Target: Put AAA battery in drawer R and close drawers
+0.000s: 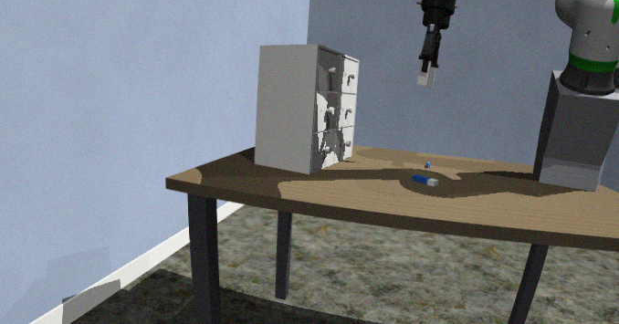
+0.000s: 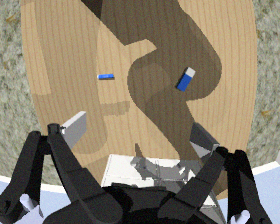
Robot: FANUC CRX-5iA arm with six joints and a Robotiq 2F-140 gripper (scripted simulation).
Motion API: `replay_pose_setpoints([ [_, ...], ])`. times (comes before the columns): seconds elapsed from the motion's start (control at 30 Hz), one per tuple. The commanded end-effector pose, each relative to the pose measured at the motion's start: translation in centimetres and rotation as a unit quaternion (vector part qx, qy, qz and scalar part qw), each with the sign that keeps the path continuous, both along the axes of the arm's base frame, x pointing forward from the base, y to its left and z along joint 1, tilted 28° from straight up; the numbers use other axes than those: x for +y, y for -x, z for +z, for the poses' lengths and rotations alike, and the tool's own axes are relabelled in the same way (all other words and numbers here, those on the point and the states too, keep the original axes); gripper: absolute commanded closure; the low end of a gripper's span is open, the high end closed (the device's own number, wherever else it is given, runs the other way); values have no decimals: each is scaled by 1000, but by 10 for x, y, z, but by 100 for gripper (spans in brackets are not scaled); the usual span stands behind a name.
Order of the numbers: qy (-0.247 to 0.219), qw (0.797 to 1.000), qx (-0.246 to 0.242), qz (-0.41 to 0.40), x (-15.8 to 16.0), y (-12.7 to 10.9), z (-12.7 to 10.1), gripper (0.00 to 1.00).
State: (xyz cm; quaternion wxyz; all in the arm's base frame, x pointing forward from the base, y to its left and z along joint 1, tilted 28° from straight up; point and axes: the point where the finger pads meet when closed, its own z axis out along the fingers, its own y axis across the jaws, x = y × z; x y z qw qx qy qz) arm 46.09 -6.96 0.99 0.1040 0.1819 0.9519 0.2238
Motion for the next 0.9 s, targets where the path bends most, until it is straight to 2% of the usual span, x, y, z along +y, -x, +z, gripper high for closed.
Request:
replay_pose_setpoints([
  [0.0,17,998,-46,-25,1,-10,-8,0],
  [0.13,38,992,-104,-58,1,-23,-17,0],
  [0.2,38,992,-104,-58,1,-23,-17,0],
  [0.3,56,982,-157,-87,2,-36,-26,0],
  [0.43,72,971,-201,-111,3,-46,-34,0],
  [0.87,96,946,-270,-149,5,-61,-47,0],
])
